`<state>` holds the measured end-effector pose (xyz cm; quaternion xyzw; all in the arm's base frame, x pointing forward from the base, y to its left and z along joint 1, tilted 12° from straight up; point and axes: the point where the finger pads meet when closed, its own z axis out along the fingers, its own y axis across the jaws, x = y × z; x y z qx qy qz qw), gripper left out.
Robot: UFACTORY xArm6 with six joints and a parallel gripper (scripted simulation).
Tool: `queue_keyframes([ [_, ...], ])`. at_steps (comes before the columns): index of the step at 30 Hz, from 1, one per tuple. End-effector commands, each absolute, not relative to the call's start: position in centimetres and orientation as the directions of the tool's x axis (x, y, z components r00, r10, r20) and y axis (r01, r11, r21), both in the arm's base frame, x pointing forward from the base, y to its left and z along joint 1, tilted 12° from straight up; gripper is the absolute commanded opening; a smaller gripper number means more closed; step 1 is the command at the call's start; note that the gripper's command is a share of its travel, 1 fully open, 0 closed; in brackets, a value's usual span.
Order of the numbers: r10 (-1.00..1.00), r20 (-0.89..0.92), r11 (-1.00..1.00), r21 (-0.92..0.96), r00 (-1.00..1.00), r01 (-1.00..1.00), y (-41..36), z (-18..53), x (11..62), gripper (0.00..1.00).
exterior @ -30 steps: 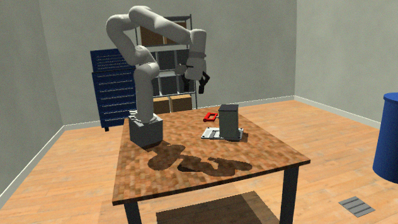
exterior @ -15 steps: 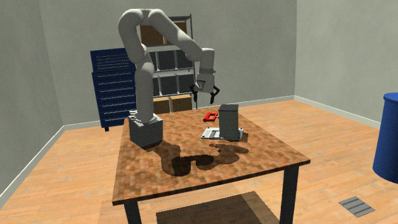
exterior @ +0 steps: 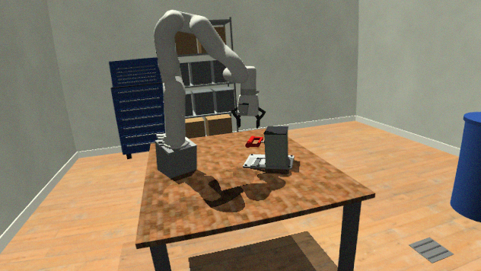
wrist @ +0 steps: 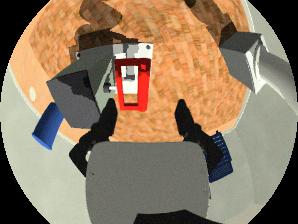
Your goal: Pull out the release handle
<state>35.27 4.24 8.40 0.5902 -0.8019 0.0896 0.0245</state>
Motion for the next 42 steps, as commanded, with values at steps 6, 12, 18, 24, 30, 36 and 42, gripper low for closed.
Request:
queue_keyframes([
  [6, -0.935, 0.126, 0.310, -0.158, -0.330, -0.938, 5.54, 8.13, 35.84, 1.00],
  [12, -0.934, 0.120, 0.315, -0.166, -0.336, -0.934, 5.86, 8.06, 35.92, 1.00],
  [18, -0.934, 0.120, 0.315, -0.167, -0.337, -0.934, 5.87, 8.06, 35.93, 0.00],
  [24, -0.934, 0.120, 0.315, -0.167, -0.337, -0.934, 5.87, 8.06, 35.93, 0.00],
  [30, -0.934, 0.120, 0.315, -0.167, -0.337, -0.934, 5.87, 8.06, 35.93, 0.00],
  [36, -0.934, 0.120, 0.315, -0.167, -0.337, -0.934, 5.87, 8.06, 35.93, 0.00],
  [42, -0.934, 0.120, 0.315, -0.167, -0.337, -0.934, 5.87, 8.06, 35.93, 0.00],
])
